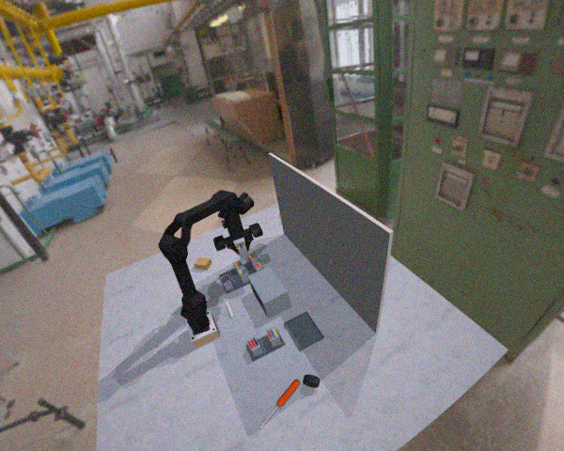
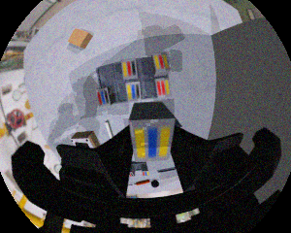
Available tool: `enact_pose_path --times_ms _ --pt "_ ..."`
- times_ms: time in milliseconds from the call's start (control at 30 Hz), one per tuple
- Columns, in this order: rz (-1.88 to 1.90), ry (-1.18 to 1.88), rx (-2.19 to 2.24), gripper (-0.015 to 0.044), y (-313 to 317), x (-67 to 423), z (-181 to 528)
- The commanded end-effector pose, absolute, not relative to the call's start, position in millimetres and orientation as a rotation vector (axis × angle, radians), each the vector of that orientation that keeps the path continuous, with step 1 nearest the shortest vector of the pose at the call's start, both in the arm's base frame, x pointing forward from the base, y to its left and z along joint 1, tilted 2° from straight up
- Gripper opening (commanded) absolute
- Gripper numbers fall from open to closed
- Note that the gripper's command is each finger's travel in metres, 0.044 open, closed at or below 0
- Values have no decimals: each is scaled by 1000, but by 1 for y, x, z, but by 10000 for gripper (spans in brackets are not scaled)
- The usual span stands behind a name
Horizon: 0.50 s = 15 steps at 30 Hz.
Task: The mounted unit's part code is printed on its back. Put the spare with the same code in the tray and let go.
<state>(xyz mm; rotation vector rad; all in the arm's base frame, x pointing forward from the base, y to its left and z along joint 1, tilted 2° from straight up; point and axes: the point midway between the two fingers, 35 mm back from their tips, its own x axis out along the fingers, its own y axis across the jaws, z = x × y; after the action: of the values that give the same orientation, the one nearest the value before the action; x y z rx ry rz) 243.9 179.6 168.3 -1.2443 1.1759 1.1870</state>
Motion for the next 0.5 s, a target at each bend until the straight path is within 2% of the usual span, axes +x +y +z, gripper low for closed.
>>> enact_pose_path --times_ms 0,467 --pt "1184 1165 -1238 0 168 257 171" --pt "1146 1161 -1218 0 120 297 175"
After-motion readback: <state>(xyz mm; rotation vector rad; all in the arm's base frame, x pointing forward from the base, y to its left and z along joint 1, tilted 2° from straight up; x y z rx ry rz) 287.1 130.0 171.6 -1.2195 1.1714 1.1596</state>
